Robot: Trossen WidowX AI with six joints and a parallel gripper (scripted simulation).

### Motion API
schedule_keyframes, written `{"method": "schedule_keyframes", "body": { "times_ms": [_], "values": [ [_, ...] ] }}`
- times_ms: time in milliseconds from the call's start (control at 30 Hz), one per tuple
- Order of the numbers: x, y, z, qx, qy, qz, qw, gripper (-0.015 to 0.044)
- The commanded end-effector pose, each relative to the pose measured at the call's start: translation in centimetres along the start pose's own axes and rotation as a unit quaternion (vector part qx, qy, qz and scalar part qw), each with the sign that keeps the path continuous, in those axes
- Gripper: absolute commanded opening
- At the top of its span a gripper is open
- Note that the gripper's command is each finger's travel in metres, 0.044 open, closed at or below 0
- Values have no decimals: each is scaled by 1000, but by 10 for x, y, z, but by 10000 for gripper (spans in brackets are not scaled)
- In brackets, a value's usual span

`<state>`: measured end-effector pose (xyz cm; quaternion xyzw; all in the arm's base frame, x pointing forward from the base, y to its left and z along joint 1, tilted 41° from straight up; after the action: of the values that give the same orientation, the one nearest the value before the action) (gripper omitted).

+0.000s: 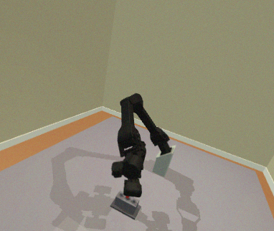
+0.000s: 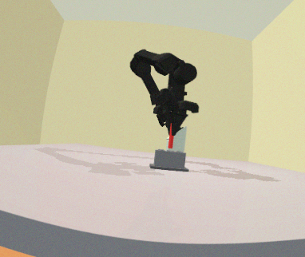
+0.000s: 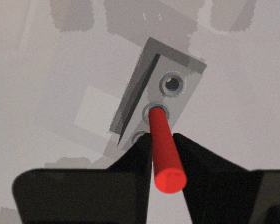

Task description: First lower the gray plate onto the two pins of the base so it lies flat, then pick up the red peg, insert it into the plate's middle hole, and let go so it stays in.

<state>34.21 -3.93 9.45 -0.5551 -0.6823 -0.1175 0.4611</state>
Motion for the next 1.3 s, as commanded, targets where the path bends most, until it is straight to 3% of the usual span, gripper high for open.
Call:
{"method": "schedule_keyframes", "body": {
  "times_ms": [0,1267],
  "values": [
    [-7,-1,1,5,0,3,1000,0],
    [-12,-1,1,0,0,1,1000,0]
  ]
}}
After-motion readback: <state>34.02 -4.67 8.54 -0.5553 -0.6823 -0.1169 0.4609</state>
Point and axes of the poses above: the point midway between the two fingers, 35 mm back from their tips, its own x axis back along the fingers, its own y axis across the jaws, z = x × y, the point moved 6 cm from there along x, back along the fingers, and after that the axes turned 9 degrees about x, right-handed, at the moved point
